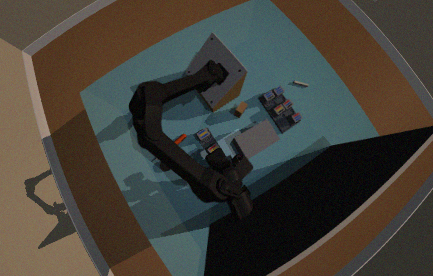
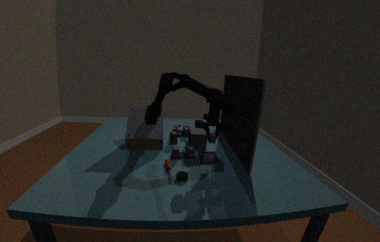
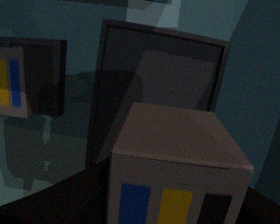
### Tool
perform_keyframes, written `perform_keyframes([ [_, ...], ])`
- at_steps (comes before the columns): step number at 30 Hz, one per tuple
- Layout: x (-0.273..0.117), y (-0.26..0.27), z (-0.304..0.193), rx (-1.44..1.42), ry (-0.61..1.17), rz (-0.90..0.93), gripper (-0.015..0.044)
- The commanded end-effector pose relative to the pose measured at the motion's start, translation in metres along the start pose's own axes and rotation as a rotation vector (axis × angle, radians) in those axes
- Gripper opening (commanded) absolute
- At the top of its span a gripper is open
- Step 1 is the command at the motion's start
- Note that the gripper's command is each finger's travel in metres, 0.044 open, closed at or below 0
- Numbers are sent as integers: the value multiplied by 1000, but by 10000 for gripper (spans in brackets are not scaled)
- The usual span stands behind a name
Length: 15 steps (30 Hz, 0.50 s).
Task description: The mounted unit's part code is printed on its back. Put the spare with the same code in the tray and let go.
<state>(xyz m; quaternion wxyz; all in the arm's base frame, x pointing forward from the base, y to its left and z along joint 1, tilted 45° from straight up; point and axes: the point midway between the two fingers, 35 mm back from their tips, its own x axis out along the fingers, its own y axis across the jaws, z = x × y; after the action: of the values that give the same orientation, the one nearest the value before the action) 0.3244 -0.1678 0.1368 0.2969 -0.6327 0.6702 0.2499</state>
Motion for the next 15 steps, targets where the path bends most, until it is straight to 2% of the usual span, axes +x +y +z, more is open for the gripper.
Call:
perform_keyframes([
  [1, 3, -1, 1, -5, -4, -3, 0],
  [15, 18, -1, 1, -4, -3, -3, 0],
])
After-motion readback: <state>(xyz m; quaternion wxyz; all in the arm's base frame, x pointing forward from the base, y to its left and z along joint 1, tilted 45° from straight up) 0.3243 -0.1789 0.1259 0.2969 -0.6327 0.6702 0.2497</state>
